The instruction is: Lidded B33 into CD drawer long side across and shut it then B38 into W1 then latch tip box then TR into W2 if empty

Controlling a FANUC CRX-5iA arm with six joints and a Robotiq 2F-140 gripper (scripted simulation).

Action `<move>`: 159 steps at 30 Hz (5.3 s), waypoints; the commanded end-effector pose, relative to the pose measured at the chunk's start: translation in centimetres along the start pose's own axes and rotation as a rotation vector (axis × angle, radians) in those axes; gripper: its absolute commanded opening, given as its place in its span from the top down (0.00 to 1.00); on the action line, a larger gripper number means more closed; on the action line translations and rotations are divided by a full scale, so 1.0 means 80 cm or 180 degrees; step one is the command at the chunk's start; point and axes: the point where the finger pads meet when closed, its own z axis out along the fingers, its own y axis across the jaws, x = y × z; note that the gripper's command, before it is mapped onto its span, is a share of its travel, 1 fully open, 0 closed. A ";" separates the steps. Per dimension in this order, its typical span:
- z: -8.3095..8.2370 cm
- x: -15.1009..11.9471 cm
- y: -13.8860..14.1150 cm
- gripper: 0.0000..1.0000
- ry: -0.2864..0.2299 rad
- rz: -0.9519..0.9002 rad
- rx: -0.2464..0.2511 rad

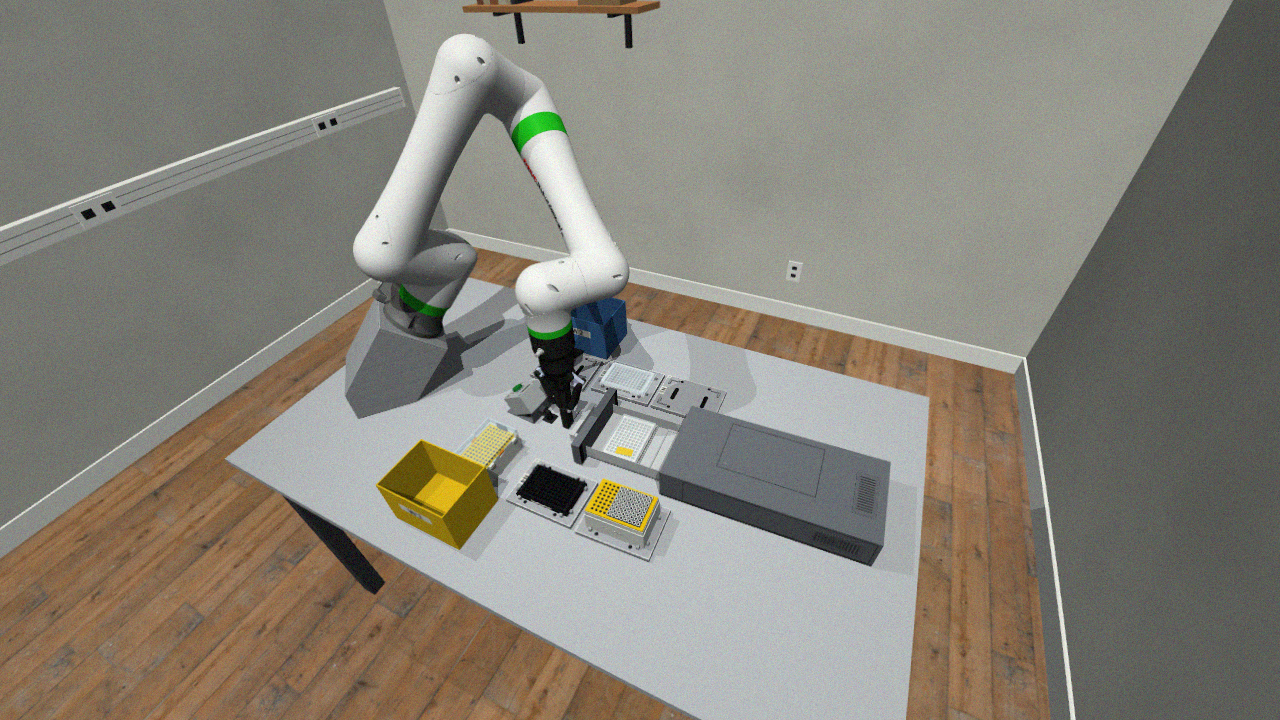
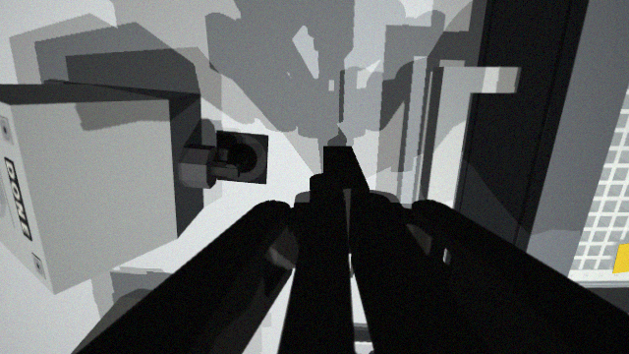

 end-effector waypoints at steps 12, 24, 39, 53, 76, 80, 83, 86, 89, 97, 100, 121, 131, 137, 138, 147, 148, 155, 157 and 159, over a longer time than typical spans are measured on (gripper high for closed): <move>-0.001 0.000 0.011 0.90 -0.0003 -0.0002 -0.0004; -0.001 0.000 0.027 0.90 -0.0003 -0.0002 -0.0004; -0.001 0.000 0.049 0.90 -0.0003 -0.0002 -0.0004; -0.001 0.000 0.072 0.90 -0.0003 -0.0002 -0.0004; -0.001 0.000 0.103 0.90 -0.0003 -0.0002 -0.0004; -0.001 0.000 0.110 0.90 -0.0003 -0.0002 -0.0004; -0.001 0.000 0.115 0.90 -0.0003 -0.0002 -0.0004; -0.001 0.000 0.120 0.90 -0.0003 -0.0002 -0.0004; -0.001 0.000 0.121 0.90 -0.0003 -0.0002 -0.0004; -0.001 0.000 0.135 0.90 -0.0003 -0.0002 -0.0004; -0.001 0.000 0.140 0.90 -0.0003 -0.0002 -0.0004; -0.001 0.000 0.171 0.90 -0.0003 -0.0002 -0.0005; -0.001 0.000 0.184 0.90 -0.0003 -0.0002 -0.0005; -0.001 0.000 0.194 0.90 -0.0003 -0.0002 -0.0005; -0.001 0.000 0.196 0.90 -0.0003 -0.0002 -0.0005; -0.001 0.000 0.207 0.90 -0.0003 -0.0002 -0.0005; -0.001 0.000 0.209 0.90 -0.0003 -0.0002 -0.0005; -0.001 0.000 0.220 0.90 -0.0003 -0.0002 -0.0005; -0.001 0.000 0.220 0.90 -0.0003 -0.0002 -0.0005; -0.001 0.000 0.224 0.90 -0.0003 -0.0002 -0.0005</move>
